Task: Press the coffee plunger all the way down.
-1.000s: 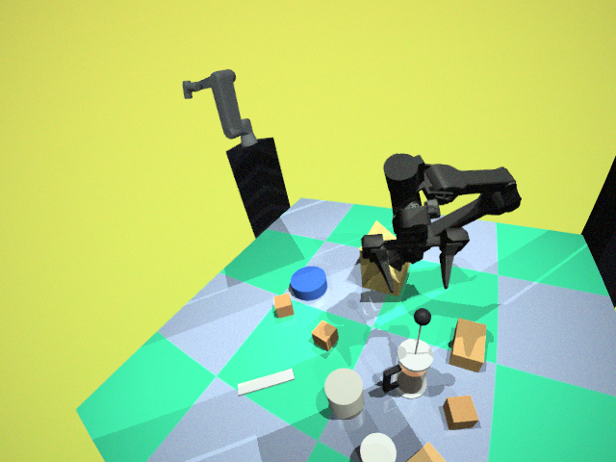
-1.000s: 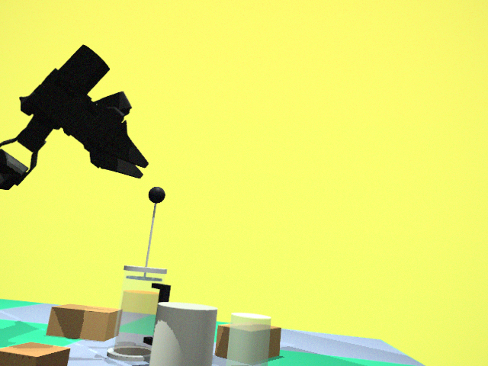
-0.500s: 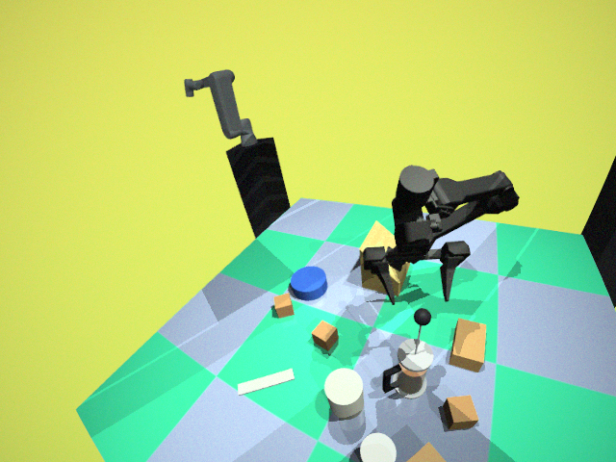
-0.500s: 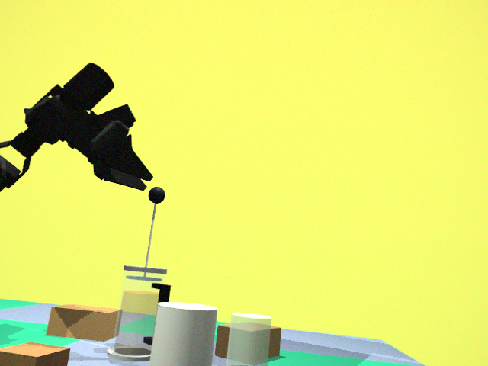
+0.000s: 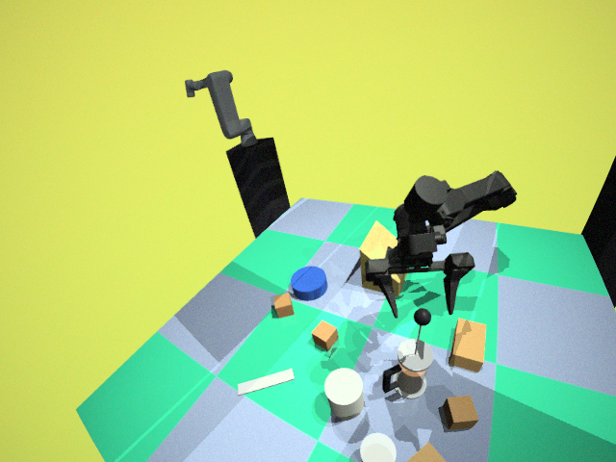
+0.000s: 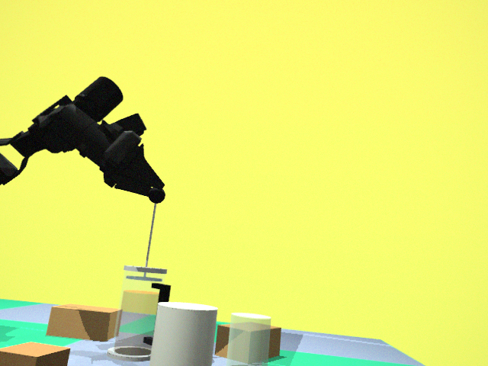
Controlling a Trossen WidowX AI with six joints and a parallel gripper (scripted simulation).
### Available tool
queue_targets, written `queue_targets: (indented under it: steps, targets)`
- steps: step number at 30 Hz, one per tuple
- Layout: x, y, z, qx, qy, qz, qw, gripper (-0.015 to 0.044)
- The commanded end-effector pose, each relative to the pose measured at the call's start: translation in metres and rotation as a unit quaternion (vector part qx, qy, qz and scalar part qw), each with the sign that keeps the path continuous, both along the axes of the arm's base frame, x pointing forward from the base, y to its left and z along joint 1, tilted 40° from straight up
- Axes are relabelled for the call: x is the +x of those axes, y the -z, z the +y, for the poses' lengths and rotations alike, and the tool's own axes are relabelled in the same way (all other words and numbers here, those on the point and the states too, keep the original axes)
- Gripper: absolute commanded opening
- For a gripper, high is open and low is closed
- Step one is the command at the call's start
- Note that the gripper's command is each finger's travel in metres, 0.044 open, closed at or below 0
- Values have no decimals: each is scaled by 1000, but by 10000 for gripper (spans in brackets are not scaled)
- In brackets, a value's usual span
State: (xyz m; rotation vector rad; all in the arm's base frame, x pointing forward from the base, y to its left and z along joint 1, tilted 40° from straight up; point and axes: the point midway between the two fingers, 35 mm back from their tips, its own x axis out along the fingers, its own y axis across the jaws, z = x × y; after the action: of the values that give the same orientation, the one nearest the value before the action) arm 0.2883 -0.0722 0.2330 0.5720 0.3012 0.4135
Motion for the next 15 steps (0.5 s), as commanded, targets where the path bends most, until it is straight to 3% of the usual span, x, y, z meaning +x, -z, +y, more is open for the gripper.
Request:
queue_targets:
  steps: [1,2,13,15]
  targets:
    - [4,3,3,5,1,3,1000,440]
    - [4,3,3,5,1,3,1000,440]
    - [4,3,3,5,1,3,1000,151]
    - [4,3,3,5,1,3,1000,138]
